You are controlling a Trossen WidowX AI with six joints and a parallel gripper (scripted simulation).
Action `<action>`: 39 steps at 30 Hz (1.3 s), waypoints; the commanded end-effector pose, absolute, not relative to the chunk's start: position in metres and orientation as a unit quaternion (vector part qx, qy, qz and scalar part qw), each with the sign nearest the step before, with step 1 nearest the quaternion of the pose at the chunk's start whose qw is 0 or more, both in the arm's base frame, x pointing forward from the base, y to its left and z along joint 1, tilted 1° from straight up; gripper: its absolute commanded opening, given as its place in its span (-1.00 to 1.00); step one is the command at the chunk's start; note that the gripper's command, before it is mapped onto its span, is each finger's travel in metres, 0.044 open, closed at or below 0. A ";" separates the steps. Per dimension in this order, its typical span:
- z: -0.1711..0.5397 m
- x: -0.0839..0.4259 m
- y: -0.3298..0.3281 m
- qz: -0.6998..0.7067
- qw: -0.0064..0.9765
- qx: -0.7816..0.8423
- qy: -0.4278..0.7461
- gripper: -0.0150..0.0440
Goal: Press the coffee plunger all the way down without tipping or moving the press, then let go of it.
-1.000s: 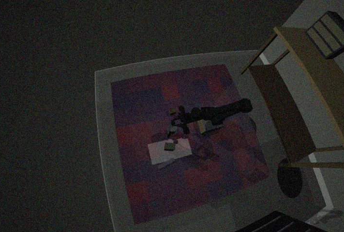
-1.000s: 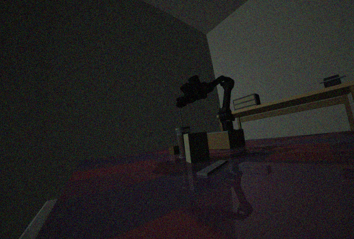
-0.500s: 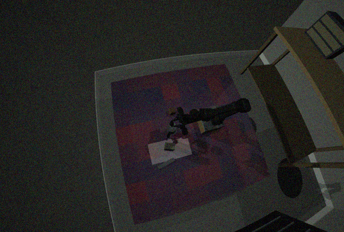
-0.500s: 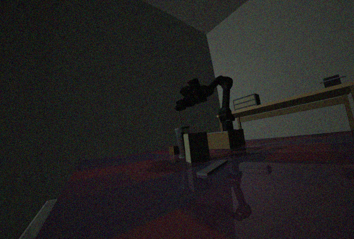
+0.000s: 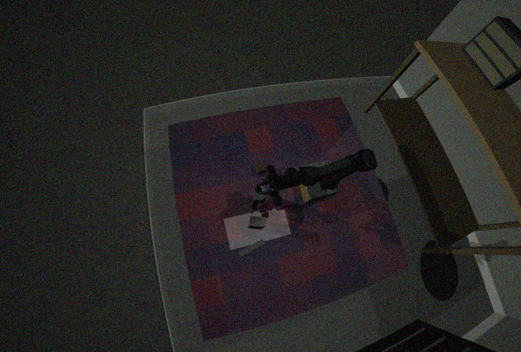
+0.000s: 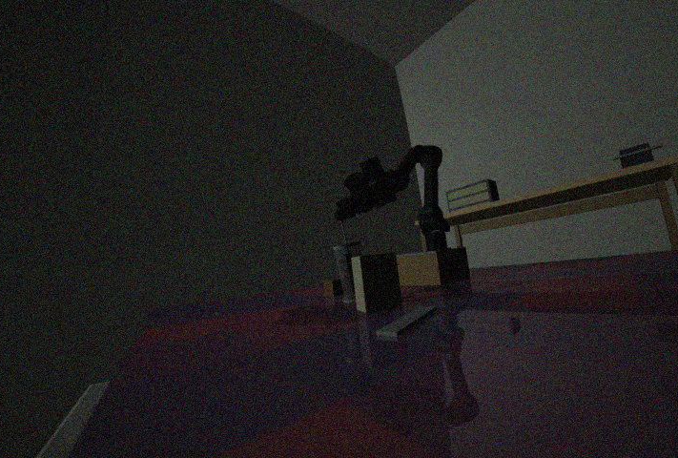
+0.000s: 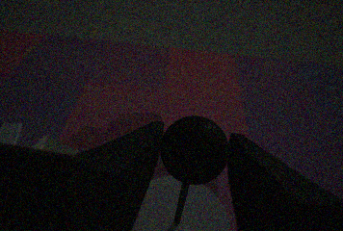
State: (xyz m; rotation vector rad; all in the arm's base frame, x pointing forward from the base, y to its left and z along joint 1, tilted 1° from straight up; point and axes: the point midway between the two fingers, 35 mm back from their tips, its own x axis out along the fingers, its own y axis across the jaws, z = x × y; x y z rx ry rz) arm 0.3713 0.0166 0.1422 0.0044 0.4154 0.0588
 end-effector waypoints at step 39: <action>0.097 0.388 0.019 0.027 0.969 0.004 0.246 -0.06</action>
